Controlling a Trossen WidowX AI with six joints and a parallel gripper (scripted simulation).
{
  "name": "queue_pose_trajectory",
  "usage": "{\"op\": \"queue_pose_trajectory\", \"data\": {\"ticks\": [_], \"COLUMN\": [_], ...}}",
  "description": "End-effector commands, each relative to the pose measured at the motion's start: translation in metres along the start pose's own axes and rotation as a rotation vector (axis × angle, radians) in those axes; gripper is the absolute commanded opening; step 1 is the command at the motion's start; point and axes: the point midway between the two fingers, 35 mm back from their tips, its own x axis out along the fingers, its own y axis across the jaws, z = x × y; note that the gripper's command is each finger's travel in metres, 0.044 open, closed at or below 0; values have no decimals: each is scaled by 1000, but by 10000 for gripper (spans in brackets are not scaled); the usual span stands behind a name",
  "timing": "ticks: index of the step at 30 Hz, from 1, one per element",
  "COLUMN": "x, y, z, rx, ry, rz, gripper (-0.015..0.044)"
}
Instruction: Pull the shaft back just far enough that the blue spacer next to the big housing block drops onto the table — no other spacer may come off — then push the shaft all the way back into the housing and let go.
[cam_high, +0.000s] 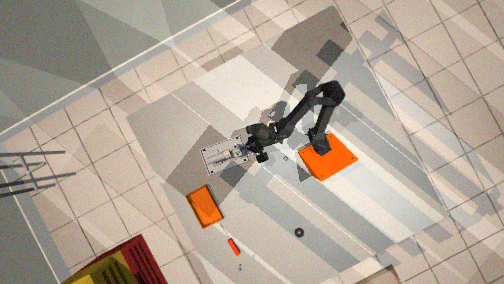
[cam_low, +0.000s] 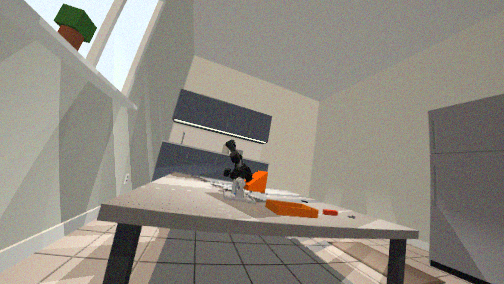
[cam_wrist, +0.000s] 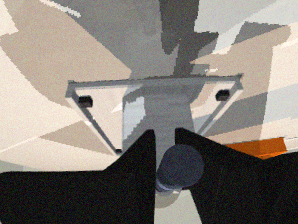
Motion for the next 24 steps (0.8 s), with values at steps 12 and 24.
{"op": "queue_pose_trajectory", "data": {"ticks": [12,24], "x": [4,7], "y": [0,0], "z": [-6,-9], "rx": [1,2], "ry": [4,5], "rz": [-3,-3], "gripper": [0,0]}}
